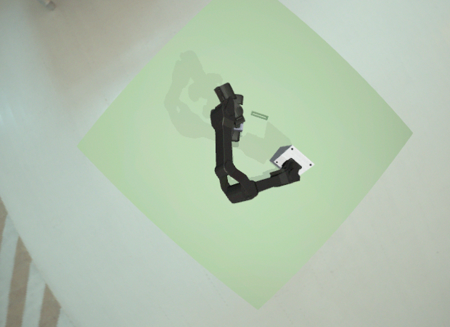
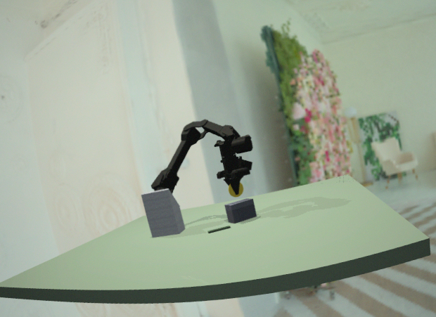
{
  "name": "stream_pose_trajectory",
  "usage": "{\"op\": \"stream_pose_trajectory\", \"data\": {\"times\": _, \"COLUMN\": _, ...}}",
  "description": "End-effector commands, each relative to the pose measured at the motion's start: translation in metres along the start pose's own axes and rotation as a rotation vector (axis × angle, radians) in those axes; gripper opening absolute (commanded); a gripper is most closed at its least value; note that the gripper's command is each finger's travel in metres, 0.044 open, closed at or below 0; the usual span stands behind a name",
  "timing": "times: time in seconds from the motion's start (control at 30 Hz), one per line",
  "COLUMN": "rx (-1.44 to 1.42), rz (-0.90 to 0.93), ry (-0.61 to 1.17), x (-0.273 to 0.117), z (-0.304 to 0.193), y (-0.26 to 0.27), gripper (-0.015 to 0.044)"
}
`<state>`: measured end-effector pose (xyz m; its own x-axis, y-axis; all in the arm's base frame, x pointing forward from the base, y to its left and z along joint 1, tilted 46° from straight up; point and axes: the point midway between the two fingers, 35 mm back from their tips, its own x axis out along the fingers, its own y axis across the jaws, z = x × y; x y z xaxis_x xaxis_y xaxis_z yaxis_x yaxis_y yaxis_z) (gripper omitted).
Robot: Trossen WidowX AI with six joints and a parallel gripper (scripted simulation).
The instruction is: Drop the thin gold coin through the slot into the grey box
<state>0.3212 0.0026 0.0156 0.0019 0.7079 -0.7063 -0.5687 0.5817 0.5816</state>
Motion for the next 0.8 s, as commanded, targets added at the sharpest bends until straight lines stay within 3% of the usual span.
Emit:
{"op": "stream_pose_trajectory", "data": {"times": 0.0, "rx": 0.000, "rz": 0.000, "ry": -0.001, "x": 0.000, "z": 0.000, "y": 0.000, "gripper": 0.0000}}
{"op": "stream_pose_trajectory", "data": {"times": 0.77, "rx": 0.006, "rz": 0.000, "ry": -0.001, "x": 0.016, "z": 0.000, "y": 0.001, "gripper": 0.0000}}
